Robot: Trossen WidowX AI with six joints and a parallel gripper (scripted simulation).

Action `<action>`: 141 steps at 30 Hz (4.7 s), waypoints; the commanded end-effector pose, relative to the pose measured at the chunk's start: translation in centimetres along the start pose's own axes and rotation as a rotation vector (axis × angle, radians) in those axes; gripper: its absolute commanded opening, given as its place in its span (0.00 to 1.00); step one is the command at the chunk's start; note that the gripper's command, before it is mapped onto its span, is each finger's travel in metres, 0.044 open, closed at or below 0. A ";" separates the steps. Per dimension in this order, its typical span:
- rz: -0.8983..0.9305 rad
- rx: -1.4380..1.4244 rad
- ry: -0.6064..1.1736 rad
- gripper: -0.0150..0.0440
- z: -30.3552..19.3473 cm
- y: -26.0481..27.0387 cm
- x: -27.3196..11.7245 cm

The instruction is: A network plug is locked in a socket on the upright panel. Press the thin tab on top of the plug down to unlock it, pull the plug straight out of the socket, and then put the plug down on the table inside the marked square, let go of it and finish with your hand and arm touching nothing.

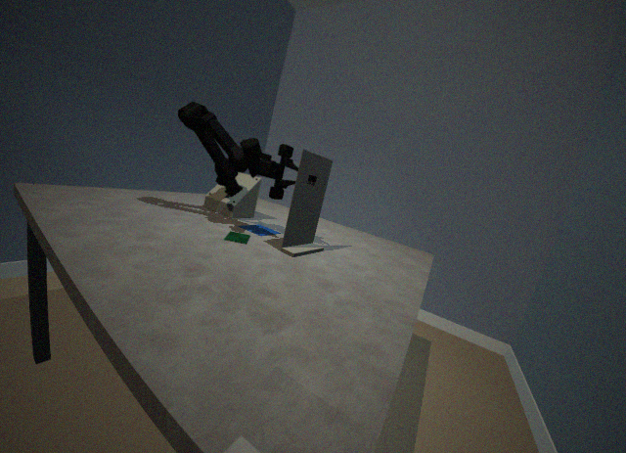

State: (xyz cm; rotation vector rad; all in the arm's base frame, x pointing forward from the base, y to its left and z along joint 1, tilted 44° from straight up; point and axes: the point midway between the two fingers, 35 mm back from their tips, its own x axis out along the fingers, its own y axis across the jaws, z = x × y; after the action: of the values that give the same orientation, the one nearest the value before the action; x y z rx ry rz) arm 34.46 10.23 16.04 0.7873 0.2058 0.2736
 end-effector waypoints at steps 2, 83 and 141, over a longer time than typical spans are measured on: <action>0.008 -0.002 -0.001 0.52 0.2 0.2 0.7; 0.007 -0.002 -0.001 0.25 -0.2 0.0 0.2; 0.006 -0.002 0.001 0.25 -1.1 0.0 -2.8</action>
State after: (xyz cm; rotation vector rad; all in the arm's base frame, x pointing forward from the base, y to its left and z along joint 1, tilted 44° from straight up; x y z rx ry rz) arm 31.70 10.16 15.53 0.7856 0.2038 0.2835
